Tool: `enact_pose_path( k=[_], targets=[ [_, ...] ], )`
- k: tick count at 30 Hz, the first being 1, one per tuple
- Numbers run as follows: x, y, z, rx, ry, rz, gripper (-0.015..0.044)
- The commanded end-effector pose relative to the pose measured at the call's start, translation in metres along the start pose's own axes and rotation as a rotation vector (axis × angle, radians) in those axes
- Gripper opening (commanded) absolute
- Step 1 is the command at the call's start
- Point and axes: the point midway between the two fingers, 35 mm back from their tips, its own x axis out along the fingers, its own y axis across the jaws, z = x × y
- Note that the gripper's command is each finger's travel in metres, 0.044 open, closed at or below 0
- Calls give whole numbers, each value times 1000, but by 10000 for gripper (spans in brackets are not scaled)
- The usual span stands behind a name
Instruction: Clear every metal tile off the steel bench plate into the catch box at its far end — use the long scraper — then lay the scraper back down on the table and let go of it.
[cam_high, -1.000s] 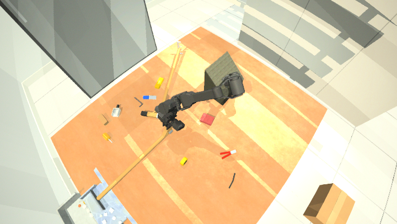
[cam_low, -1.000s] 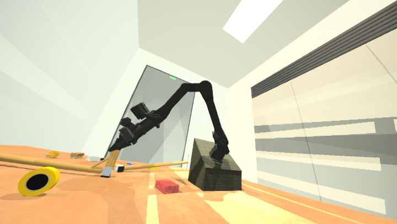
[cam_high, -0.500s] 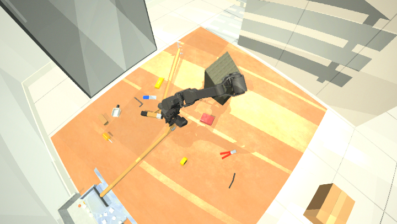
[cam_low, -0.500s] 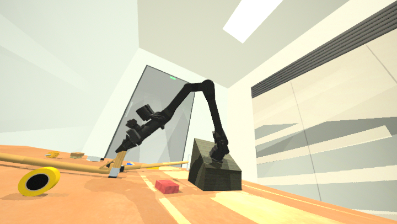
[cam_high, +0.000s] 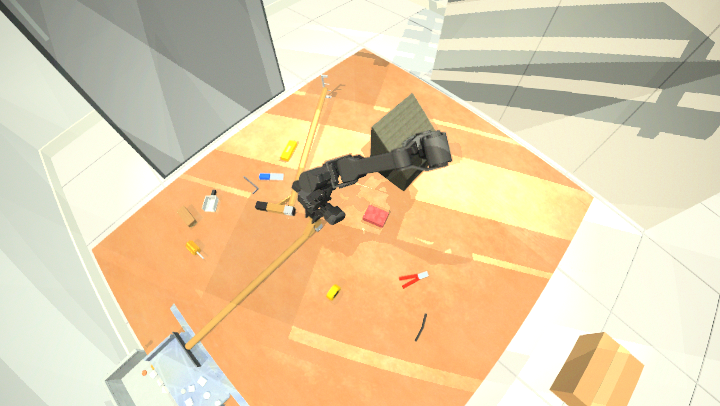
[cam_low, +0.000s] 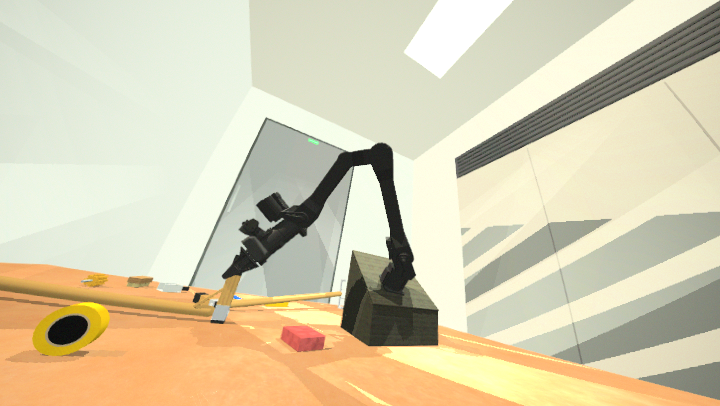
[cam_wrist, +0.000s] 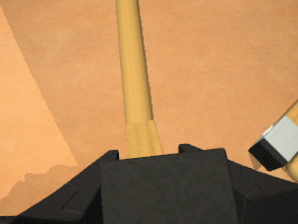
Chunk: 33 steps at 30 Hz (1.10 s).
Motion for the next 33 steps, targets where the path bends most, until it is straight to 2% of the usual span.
enact_pose_path(
  k=[1,33],
  targets=[
    [-9,1,2,-12,-21,0,0],
    [-36,8,-41,-9,-25,1,0]
  ],
)
